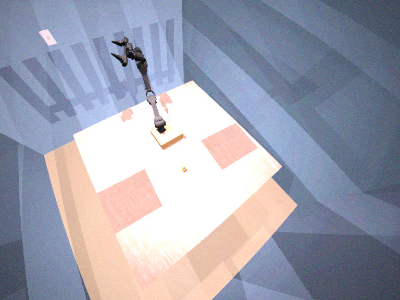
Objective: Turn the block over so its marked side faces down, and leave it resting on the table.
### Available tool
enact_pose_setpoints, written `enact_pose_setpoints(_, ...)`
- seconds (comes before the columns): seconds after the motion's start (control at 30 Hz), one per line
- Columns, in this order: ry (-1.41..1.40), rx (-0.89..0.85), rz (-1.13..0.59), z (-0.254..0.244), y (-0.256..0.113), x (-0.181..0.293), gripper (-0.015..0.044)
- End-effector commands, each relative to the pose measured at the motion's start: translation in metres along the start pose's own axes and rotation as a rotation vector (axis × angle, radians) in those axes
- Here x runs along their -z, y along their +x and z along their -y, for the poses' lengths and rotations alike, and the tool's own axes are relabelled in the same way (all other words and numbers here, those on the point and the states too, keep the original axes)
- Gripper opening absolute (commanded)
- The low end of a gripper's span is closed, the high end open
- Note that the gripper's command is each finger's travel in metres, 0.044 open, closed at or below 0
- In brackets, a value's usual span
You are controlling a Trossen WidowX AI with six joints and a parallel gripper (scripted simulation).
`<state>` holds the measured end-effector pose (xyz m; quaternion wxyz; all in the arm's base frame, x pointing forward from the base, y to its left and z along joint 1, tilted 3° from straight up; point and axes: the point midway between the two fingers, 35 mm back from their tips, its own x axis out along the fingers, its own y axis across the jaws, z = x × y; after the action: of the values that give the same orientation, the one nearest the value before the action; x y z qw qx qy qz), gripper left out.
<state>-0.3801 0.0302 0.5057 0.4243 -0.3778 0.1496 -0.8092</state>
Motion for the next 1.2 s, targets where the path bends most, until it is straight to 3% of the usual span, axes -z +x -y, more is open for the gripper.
enact_pose_setpoints(0.0, -0.001, -0.001, 0.004, -0.001, 0.001, -0.003, 0.0426)
enact_pose_setpoints(0.33, -0.037, -0.101, 0.196, -0.049, 0.035, -0.132, 0.0440)
enact_pose_setpoints(0.6, -0.093, -0.244, 0.368, -0.122, 0.045, -0.246, 0.0440)
enact_pose_setpoints(0.73, -0.083, -0.319, 0.445, -0.155, 0.041, -0.287, 0.0440)
enact_pose_setpoints(1.17, -0.107, -0.742, 0.601, -0.330, 0.002, -0.406, 0.0440)
